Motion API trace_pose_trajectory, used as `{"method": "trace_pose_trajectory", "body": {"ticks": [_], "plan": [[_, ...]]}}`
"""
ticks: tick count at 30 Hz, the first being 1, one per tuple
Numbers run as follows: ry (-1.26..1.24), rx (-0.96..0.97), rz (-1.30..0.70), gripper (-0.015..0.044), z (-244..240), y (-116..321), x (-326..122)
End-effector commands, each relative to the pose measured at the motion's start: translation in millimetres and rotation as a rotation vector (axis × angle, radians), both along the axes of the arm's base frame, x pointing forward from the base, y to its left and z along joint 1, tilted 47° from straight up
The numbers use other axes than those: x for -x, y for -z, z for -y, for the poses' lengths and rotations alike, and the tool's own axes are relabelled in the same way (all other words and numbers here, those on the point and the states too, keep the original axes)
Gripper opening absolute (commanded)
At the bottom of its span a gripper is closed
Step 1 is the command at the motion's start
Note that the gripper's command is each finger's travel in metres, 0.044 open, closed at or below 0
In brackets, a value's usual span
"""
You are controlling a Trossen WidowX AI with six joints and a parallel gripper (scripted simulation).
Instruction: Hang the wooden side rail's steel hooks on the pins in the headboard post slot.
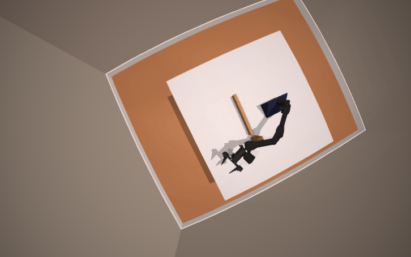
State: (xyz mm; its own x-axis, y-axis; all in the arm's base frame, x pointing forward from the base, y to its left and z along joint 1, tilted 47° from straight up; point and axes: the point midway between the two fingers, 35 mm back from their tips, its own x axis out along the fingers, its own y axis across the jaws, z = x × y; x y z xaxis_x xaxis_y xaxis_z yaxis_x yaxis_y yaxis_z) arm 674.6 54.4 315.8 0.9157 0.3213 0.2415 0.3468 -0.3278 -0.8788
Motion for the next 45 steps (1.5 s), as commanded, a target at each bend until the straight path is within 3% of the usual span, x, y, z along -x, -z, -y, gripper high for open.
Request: {"method": "trace_pose_trajectory", "body": {"ticks": [1, 20, 31, 45], "plan": [[-0.001, 0.003, -0.002, 0.0426, 0, 0, 1], [-0.112, 0.306, -0.162, 0.044, 14, 21, 85], [-0.148, 0.34, -0.285, 0.044, 32, 50, 134], [-0.261, 0.411, -0.46, 0.044, 49, 112, 257]]}}
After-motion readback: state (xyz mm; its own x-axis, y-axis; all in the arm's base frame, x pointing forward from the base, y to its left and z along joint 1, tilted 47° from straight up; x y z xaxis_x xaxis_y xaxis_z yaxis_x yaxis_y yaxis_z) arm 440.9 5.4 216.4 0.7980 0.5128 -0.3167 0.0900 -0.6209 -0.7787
